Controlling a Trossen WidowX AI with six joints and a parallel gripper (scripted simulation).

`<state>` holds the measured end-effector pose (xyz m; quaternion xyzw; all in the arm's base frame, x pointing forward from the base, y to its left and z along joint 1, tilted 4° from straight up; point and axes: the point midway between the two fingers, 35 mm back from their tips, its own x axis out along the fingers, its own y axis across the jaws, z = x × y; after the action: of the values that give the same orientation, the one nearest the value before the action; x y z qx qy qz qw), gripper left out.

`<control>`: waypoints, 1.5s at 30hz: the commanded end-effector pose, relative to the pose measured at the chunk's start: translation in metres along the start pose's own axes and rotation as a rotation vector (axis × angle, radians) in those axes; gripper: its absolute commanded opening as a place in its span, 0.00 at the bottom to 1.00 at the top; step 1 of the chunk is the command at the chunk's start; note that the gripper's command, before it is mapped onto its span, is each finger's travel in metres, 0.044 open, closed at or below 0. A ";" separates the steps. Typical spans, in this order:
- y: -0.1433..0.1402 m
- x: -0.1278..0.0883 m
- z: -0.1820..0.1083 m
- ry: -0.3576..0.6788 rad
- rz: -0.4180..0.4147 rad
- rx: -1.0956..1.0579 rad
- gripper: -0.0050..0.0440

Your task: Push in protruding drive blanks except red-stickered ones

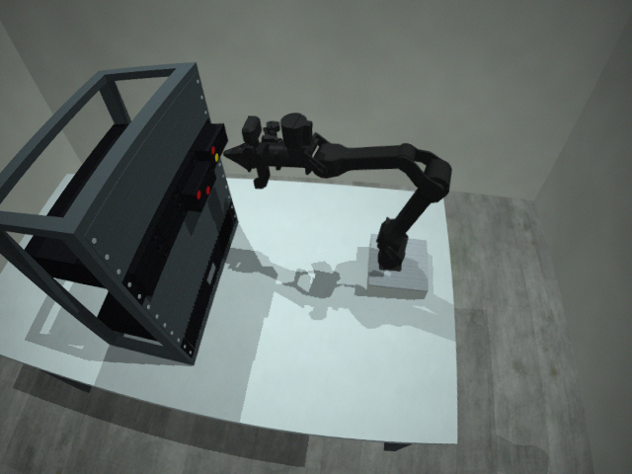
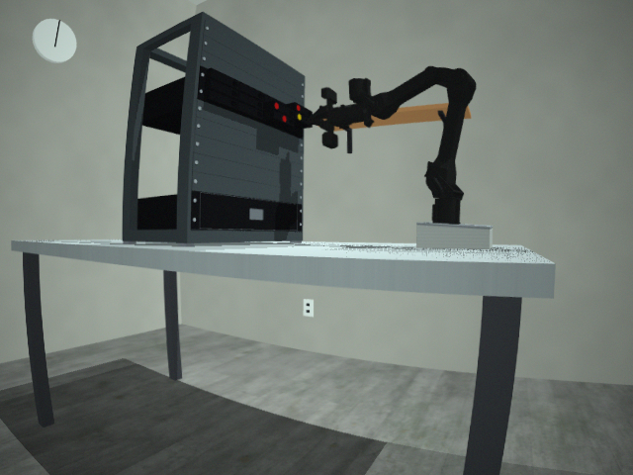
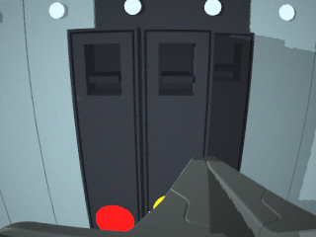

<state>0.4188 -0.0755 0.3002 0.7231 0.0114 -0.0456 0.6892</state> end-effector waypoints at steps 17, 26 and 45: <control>0.020 -0.004 -0.001 -0.001 0.025 -0.006 0.10; 0.020 -0.004 -0.001 -0.001 0.025 -0.006 0.10; 0.021 0.000 -0.002 -0.001 0.025 -0.006 0.10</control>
<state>0.4193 -0.0753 0.3098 0.7229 0.0108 -0.0453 0.6893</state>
